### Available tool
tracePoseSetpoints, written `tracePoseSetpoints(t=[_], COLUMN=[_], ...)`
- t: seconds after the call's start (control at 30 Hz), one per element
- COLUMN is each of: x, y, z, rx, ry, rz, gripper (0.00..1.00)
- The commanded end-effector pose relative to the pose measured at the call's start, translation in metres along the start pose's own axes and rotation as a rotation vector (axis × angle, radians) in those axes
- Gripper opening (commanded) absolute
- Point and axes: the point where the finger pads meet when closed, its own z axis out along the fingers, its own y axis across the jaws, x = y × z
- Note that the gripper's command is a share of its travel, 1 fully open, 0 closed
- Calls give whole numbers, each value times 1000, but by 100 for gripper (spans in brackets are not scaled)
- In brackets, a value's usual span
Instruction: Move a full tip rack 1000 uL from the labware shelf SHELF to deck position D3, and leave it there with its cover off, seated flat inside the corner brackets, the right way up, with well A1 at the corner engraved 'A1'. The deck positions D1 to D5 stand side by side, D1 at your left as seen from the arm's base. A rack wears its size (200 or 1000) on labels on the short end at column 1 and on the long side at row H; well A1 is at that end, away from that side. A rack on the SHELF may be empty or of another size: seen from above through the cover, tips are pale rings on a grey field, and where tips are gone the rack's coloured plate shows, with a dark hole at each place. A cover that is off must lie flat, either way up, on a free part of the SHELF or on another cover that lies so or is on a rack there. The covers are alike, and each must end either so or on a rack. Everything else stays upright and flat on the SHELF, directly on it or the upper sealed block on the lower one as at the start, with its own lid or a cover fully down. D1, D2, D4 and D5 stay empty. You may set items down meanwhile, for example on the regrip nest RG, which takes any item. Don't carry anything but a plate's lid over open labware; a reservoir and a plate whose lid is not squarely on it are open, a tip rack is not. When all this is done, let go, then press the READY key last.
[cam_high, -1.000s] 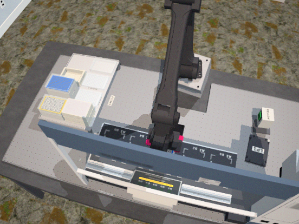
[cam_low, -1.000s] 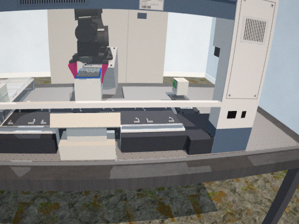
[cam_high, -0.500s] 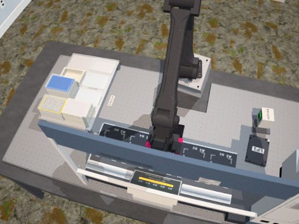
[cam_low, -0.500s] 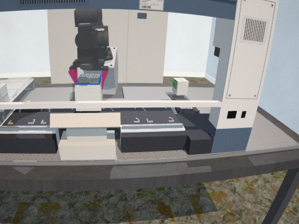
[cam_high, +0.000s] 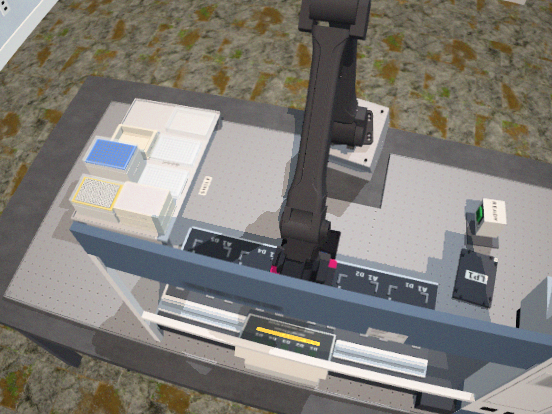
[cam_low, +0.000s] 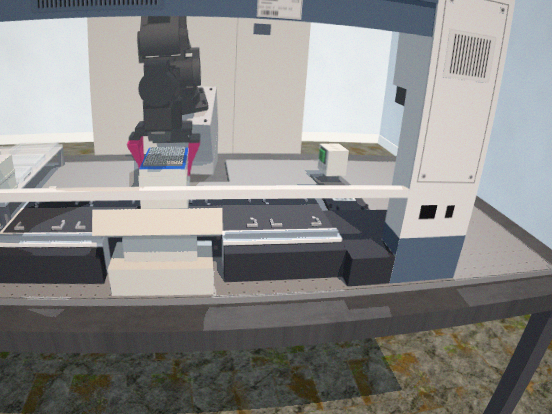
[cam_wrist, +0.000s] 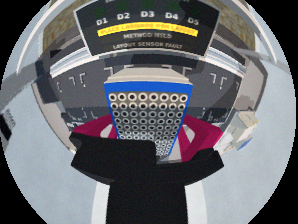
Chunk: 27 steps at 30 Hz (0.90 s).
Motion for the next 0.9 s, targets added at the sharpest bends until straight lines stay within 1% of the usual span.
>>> tracePoseSetpoints(t=[0.0,0.13,0.17,0.2,0.23,0.27,0.3,0.87], x=[-4,-4,-5,-15,-14,-15,-15,-15], y=[-5,-5,-5,-2,-6,-6,-2,-2], z=[5,12,8,1,-2,-2,1,1], rx=[6,6,6,2,8,8,2,2], ry=[-13,-12,-23,-40,-56,-57,-40,-40], rz=[-4,-4,-3,-1,-1,-1,-1,-1], gripper=[0,0,0,0,0,0,0,0])
